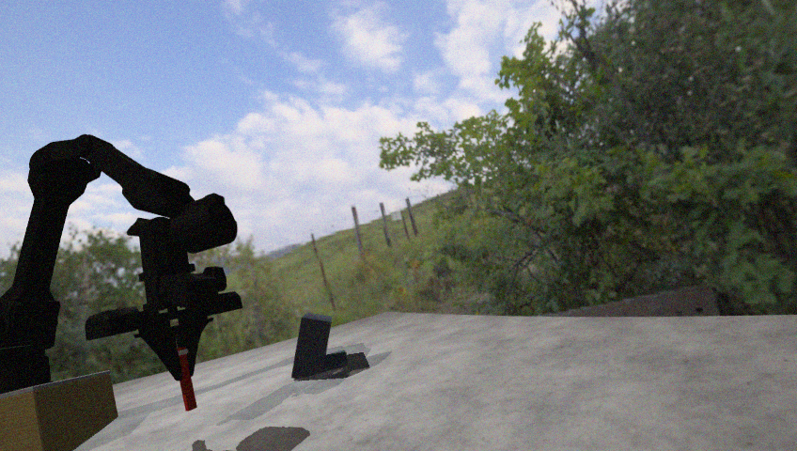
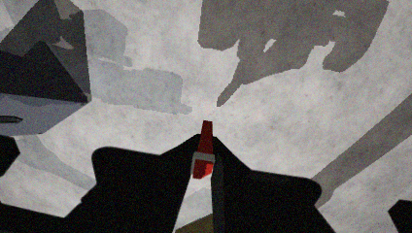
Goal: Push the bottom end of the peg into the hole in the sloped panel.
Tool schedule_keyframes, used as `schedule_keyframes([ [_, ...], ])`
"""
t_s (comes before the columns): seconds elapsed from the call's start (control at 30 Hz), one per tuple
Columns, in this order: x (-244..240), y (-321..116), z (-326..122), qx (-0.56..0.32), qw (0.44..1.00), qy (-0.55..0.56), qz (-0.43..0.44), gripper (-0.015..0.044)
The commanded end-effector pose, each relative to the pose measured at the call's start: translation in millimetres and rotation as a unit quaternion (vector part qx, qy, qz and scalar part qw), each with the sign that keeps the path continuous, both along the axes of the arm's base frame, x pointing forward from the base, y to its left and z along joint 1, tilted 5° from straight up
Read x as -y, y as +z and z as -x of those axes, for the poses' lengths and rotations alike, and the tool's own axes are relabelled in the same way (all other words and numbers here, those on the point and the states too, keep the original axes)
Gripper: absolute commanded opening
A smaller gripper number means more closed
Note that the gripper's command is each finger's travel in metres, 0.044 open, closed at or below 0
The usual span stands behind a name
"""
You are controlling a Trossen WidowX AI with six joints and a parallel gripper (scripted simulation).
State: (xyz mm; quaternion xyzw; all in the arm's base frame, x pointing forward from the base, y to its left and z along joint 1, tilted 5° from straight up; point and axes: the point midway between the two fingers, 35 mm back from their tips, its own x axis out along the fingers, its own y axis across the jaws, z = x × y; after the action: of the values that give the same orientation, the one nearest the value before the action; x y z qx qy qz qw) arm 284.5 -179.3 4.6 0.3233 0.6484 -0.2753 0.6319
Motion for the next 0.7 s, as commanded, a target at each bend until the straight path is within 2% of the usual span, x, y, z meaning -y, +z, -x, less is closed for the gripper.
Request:
schedule_keyframes([
  [0.0, 2, 24, -1, 0.006, 1.000, 0.002, 0.003, 0.0000],
  [0.2, 5, 44, -1, 0.006, 1.000, 0.001, 0.002, 0.0000],
  [0.67, -3, 34, -13, 0.021, 0.999, 0.025, 0.031, 0.0000],
])
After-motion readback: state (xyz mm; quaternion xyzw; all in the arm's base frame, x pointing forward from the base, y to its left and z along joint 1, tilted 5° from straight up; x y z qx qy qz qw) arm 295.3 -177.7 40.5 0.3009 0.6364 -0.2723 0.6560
